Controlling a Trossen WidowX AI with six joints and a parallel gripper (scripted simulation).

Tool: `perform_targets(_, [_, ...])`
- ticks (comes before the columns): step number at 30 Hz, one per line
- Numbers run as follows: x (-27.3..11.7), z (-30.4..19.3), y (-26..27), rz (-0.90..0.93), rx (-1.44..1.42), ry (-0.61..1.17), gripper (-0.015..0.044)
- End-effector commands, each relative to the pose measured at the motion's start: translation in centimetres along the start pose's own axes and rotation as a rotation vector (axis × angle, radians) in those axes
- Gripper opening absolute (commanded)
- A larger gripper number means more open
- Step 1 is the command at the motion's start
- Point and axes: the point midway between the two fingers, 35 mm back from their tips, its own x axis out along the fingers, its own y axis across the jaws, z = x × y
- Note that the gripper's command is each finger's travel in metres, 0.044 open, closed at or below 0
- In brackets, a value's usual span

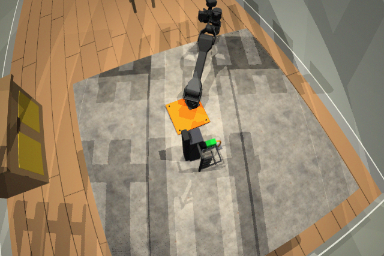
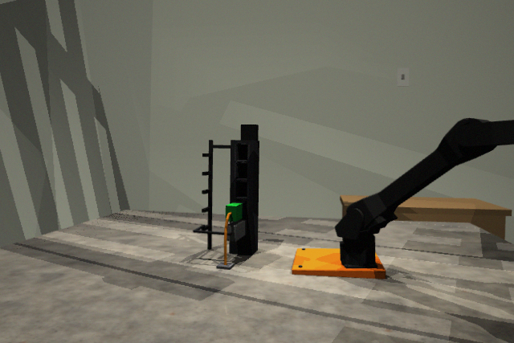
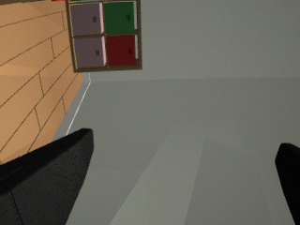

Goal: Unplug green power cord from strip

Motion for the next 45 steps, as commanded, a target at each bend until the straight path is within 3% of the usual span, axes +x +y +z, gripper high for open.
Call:
perform_targets(1, [-0.1,-0.3,0.0,0.002,0.001,0.006,0.0374])
perform_targets(9, [-7.1,-10.1,-1.6,0.079,0.061,0.246,0.0164])
perform_targets(19, [-21.0,-21.0,-4.0,0.164,0.175,0.602,0.0160])
perform_targets(28, [-35.7,-26.2,-6.1,0.216,0.301,0.922,0.0160])
perform_targets(36, [-49.8,-26.9,-7.4,0.253,0.437,1.212,0.0160])
perform_targets(45, [-65.0,-22.7,-8.8,0.263,0.612,1.542,0.0160])
